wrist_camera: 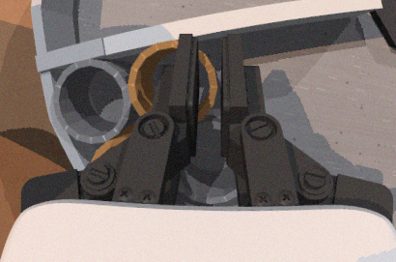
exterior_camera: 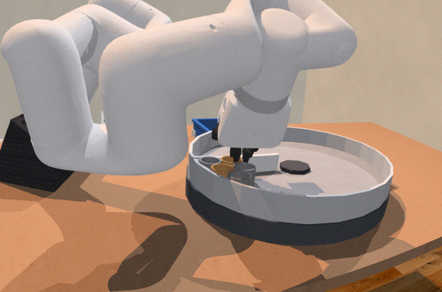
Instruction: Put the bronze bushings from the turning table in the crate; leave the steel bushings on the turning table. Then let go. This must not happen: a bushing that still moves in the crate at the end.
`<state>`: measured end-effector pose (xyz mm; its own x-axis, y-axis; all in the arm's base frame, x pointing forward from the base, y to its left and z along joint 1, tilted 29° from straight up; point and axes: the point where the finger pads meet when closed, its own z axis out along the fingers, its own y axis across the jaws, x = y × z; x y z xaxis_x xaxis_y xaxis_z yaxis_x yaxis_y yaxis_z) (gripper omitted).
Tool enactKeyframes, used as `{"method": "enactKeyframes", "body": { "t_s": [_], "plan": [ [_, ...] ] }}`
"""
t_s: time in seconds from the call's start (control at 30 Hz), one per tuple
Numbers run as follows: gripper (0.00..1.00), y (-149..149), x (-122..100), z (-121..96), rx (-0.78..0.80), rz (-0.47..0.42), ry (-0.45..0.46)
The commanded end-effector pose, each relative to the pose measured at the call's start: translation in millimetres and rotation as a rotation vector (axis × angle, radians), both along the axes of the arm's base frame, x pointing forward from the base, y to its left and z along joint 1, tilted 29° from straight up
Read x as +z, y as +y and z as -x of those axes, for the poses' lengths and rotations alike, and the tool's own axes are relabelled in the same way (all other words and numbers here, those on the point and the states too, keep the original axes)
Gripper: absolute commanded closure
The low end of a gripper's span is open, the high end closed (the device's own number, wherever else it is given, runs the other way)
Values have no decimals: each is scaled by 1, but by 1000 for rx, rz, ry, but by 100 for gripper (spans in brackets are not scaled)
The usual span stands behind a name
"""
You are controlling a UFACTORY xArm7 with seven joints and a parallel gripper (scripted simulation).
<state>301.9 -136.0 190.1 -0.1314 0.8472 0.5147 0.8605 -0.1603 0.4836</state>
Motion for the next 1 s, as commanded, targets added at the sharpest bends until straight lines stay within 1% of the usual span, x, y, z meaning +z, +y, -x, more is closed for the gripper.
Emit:
{"method": "enactKeyframes", "body": {
  "t_s": [0.0, 0.1, 0.13, 0.97],
  "plan": [
    [90, 0, 1, 0, -1, 2, -2],
    [90, 0, 1, 0, -1, 2, -2],
    [100, 0, 1, 0, -1, 2, -2],
    [100, 0, 1, 0, -1, 2, -2]
  ]
}}
